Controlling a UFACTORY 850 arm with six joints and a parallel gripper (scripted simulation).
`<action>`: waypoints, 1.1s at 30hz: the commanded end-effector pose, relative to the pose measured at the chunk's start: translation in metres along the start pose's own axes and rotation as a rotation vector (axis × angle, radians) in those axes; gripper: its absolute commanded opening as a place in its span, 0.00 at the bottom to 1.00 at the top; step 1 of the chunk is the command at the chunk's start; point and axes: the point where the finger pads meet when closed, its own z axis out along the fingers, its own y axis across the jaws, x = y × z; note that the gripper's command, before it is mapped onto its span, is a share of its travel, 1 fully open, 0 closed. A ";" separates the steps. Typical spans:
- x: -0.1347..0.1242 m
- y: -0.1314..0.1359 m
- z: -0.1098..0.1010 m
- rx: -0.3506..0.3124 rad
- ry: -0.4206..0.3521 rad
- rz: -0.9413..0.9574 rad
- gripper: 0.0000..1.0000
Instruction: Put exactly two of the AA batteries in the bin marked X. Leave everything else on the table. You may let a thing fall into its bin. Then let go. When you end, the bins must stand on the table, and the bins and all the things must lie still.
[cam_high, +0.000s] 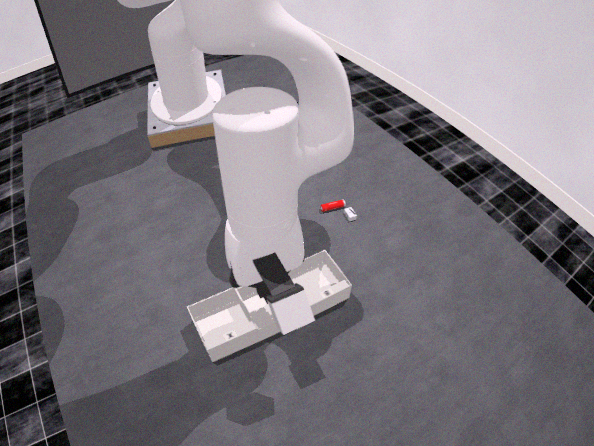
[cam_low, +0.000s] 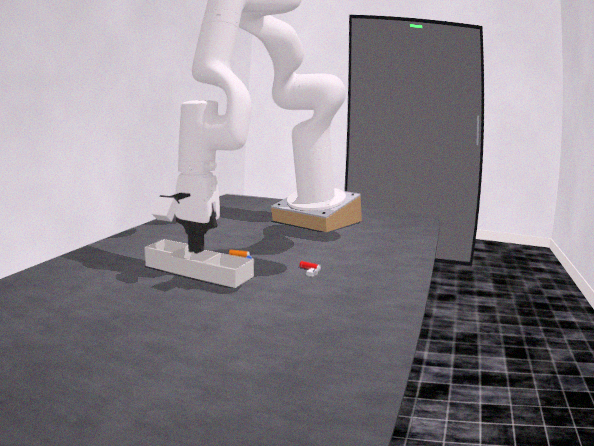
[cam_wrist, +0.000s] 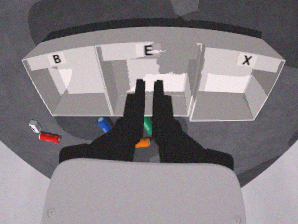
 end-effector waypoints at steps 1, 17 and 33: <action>0.001 0.000 0.010 0.000 0.002 0.000 0.07; 0.001 0.000 0.030 0.000 0.002 0.000 0.07; 0.001 0.000 0.030 0.000 0.002 0.000 0.07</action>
